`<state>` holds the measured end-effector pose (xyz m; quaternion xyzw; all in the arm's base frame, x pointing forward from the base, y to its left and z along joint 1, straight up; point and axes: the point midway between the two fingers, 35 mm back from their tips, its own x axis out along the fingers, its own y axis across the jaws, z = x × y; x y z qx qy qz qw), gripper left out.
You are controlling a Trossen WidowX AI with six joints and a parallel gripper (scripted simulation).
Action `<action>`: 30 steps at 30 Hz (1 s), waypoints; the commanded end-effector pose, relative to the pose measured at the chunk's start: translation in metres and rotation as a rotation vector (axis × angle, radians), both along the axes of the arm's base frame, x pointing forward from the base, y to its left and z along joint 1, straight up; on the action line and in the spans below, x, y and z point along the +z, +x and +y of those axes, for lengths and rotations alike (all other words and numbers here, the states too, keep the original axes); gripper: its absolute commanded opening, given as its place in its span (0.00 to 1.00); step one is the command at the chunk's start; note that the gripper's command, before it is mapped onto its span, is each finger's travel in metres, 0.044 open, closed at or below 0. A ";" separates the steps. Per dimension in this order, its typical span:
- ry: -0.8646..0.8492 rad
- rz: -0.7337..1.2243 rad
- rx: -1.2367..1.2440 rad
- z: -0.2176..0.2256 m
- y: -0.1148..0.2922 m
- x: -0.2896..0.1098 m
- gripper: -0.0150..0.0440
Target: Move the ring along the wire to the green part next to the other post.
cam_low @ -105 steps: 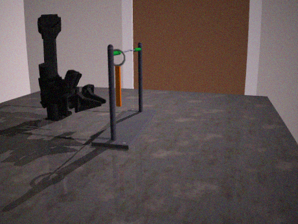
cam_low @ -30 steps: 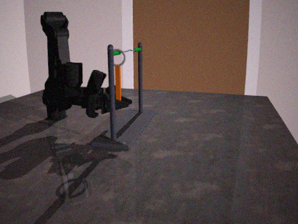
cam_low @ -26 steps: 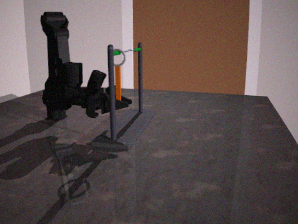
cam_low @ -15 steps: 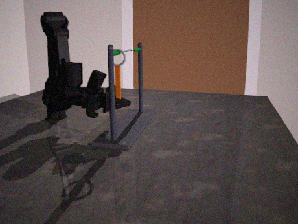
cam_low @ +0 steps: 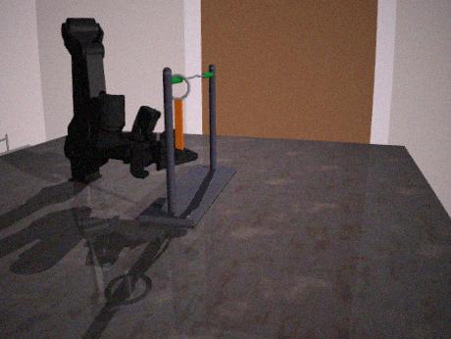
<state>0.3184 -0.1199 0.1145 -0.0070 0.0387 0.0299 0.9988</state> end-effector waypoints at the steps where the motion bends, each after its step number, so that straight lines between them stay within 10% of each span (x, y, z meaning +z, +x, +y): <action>1: -0.001 -0.002 0.000 0.000 0.000 0.003 0.00; 30: -0.001 -0.003 0.001 0.000 0.000 0.014 0.00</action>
